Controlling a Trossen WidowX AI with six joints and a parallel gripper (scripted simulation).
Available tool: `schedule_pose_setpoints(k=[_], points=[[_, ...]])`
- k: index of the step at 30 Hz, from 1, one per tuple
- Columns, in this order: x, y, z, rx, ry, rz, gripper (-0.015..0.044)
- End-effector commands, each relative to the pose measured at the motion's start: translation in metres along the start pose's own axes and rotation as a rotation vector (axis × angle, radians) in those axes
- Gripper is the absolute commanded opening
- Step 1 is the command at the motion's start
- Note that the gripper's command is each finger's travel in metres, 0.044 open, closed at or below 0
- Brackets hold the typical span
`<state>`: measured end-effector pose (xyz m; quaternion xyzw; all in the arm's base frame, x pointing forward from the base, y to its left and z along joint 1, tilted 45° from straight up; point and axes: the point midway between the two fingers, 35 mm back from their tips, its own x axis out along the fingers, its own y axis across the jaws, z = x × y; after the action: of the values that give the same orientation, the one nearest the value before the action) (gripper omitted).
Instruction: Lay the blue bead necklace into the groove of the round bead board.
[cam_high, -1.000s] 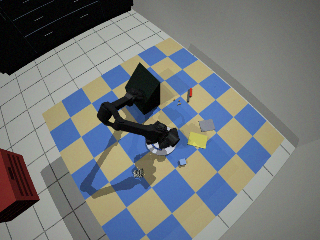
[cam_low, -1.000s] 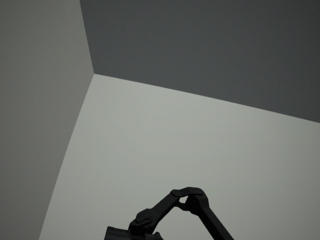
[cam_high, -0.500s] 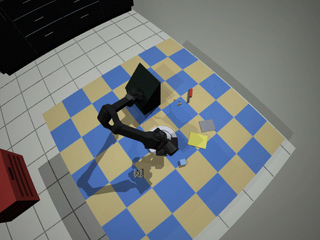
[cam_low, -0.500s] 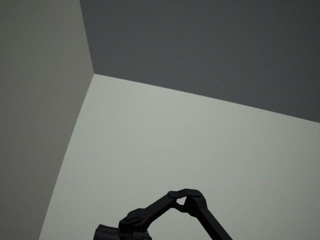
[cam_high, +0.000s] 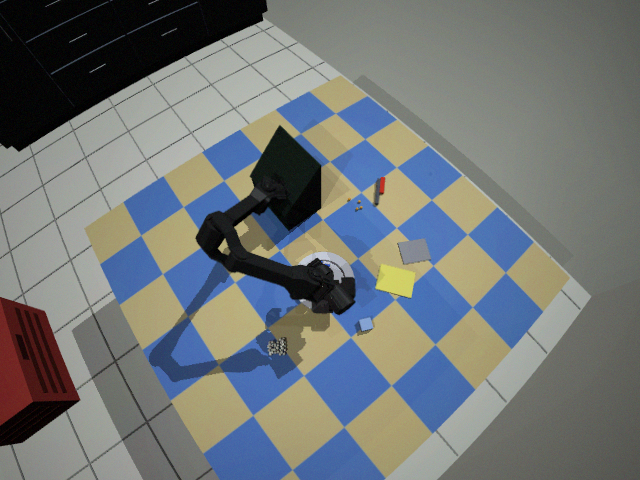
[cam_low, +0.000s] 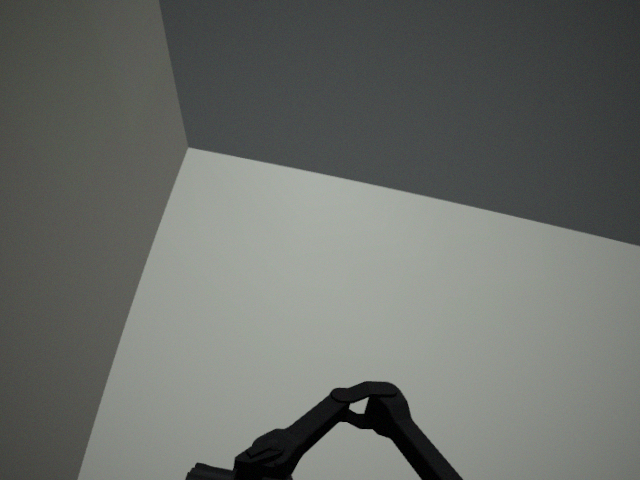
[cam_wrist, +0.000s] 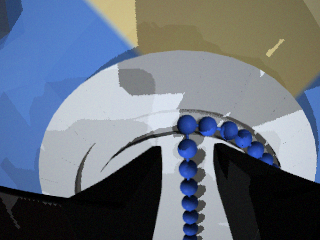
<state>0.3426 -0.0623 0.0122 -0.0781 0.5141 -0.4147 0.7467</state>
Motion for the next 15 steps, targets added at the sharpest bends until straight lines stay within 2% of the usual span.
schedule_pose_setpoints(k=[1, 6, 11, 15], points=[[0.0054, 0.0001, -0.0009, -0.008, -0.001, -0.001, 0.0120], [0.0110, -0.0003, -0.0011, -0.009, -0.001, -0.002, 0.0120], [0.0092, -0.0007, -0.0003, -0.001, 0.001, -0.002, 0.0000], [0.0092, -0.0007, -0.0003, -0.001, 0.001, -0.002, 0.0000]])
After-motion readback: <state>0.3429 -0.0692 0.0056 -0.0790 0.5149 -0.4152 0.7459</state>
